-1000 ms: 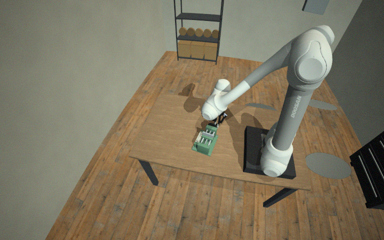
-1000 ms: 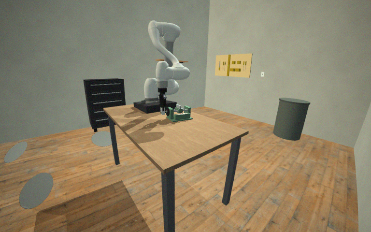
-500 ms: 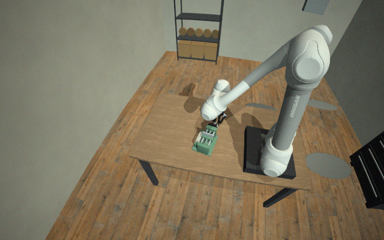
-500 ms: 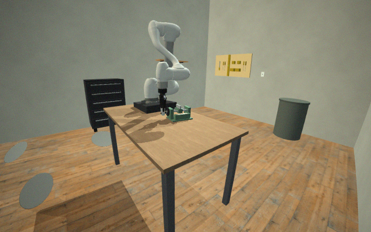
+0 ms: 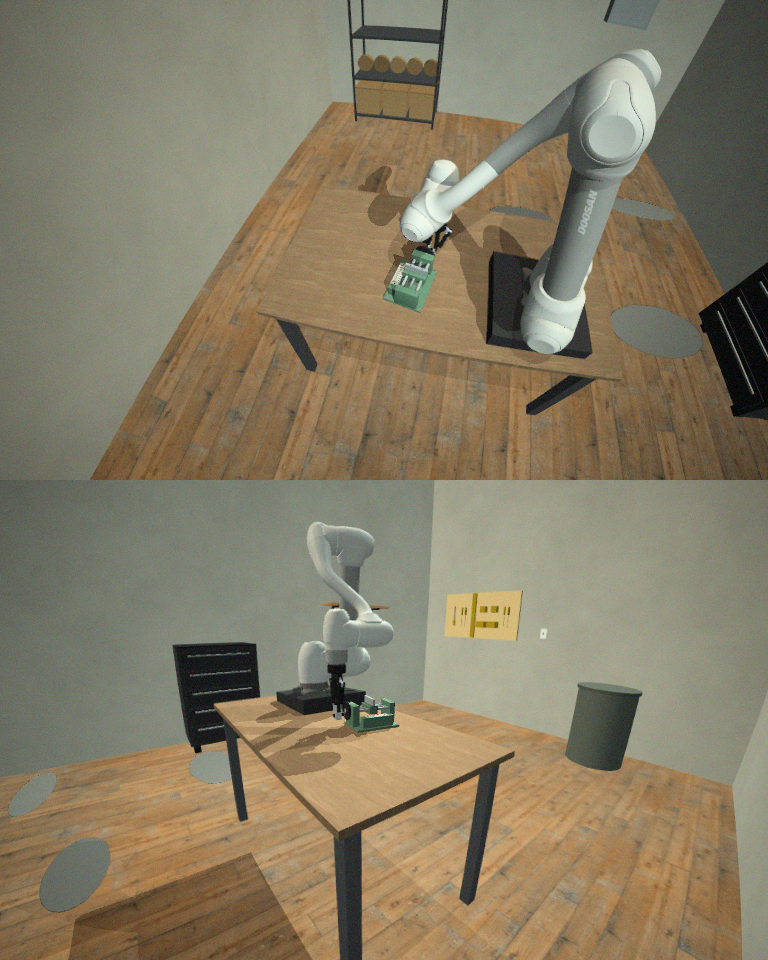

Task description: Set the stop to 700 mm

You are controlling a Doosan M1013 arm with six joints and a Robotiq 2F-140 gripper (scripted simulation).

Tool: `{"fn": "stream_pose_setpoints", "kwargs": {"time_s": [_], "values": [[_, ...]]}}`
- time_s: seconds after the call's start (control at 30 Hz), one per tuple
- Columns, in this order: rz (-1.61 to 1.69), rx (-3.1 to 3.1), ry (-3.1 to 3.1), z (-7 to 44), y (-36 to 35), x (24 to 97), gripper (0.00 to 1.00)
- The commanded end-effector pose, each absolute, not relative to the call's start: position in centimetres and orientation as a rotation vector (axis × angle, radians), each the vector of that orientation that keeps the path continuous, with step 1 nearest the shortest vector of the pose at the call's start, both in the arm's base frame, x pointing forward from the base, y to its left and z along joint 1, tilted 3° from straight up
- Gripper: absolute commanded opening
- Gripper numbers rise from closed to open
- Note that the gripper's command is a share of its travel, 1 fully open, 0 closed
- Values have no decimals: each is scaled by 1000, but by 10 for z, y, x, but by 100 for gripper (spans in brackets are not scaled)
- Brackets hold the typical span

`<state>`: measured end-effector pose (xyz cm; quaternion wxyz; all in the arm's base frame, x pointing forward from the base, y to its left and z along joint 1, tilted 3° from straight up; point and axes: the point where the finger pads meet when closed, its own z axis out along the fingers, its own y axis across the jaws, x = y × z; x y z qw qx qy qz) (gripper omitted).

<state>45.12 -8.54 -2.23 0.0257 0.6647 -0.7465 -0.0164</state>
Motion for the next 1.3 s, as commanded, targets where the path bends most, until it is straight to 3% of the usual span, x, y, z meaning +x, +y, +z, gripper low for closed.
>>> {"fn": "stream_pose_setpoints", "kwargs": {"time_s": [0.0,1.27], "values": [[-50,2055,-2308,-23,-85,451,4],[-50,2055,-2308,-27,-86,459,4]]}}
